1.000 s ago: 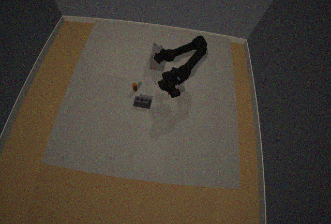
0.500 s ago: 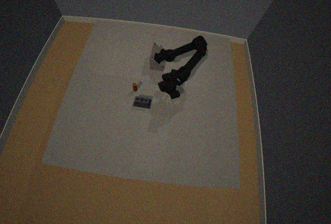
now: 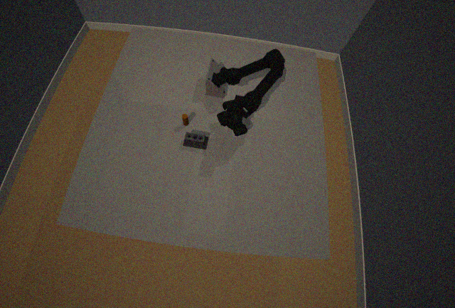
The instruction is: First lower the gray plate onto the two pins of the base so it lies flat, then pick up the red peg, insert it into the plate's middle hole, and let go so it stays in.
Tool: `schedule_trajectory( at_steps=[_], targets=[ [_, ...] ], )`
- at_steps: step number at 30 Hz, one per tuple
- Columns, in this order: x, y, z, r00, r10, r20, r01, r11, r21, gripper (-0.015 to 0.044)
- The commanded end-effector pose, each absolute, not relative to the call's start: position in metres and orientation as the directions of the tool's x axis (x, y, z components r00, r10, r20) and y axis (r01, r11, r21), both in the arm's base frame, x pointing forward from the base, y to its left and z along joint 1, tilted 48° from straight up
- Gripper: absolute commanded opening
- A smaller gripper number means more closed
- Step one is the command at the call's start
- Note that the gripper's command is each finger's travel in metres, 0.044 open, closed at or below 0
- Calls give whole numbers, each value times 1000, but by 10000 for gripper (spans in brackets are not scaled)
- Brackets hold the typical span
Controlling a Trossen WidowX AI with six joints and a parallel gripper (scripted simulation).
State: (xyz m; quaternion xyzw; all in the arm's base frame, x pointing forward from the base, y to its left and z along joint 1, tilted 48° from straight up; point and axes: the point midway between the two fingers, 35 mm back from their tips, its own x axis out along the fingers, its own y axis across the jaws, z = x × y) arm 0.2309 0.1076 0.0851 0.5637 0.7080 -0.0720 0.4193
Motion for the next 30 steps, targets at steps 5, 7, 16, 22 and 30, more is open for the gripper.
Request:
schedule_trajectory(
  at_steps=[5,7,16,22,30],
  targets=[
    [231,108,85,-13,740,-672,860,351,370,0],
    [231,108,85,-13,740,-672,860,351,370,0],
    [234,93,96,-11,734,-679,861,352,367,0],
    [236,78,107,-10,730,-683,861,353,365,0],
    [238,59,123,-11,729,-684,862,354,363,0]
  ],
)
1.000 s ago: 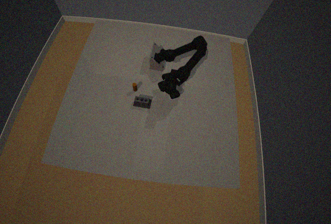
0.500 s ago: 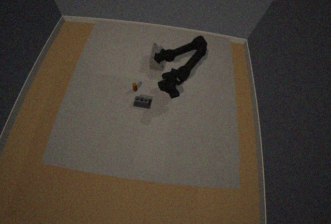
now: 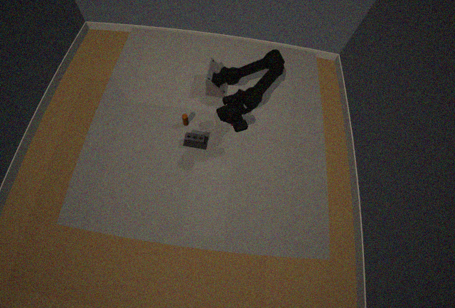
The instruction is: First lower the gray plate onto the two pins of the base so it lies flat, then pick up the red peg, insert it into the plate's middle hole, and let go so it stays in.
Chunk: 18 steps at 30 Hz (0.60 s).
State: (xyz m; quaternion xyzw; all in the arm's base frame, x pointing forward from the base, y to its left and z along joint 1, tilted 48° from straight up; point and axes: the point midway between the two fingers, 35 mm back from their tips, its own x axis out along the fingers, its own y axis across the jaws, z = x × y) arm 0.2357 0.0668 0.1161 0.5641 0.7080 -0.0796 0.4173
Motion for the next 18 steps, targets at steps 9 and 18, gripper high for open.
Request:
schedule_trajectory(
  at_steps=[9,18],
  targets=[
    [240,50,127,-16,733,-680,865,351,358,0],
    [259,36,117,-14,731,-682,865,351,359,0]
  ],
)
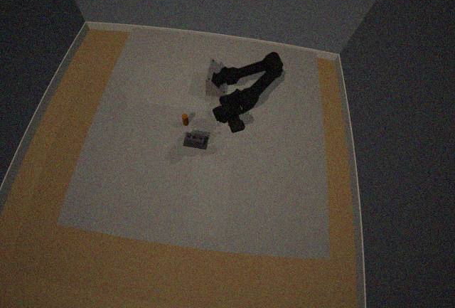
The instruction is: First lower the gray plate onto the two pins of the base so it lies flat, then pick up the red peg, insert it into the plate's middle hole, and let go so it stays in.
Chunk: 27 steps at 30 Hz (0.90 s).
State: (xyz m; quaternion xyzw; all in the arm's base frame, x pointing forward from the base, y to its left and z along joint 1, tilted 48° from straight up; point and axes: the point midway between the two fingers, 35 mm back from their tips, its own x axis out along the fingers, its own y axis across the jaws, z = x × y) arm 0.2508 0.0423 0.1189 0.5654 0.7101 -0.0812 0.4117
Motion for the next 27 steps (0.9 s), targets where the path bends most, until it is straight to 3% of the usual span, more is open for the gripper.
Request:
schedule_trajectory(
  at_steps=[1,27],
  targets=[
    [261,35,116,-14,731,-682,865,352,359,0],
    [310,-9,75,-10,729,-684,862,353,363,0]
  ],
)
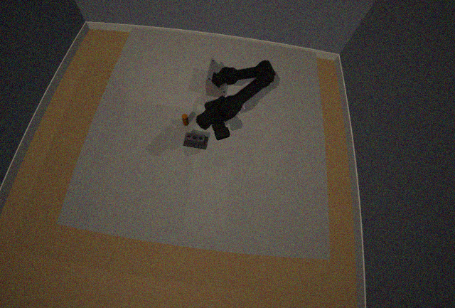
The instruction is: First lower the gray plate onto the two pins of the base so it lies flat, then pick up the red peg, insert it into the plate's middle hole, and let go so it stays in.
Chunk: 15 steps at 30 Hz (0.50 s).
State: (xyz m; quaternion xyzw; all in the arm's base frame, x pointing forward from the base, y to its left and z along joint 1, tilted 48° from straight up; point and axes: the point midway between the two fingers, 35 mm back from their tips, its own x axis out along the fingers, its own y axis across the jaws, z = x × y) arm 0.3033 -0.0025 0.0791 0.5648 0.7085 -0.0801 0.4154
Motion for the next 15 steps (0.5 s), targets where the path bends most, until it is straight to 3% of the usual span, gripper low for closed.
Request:
schedule_trajectory(
  at_steps=[1,15],
  targets=[
    [312,-11,73,-10,729,-684,862,354,364,0],
    [332,-37,43,-9,730,-683,860,354,367,0]
  ],
)
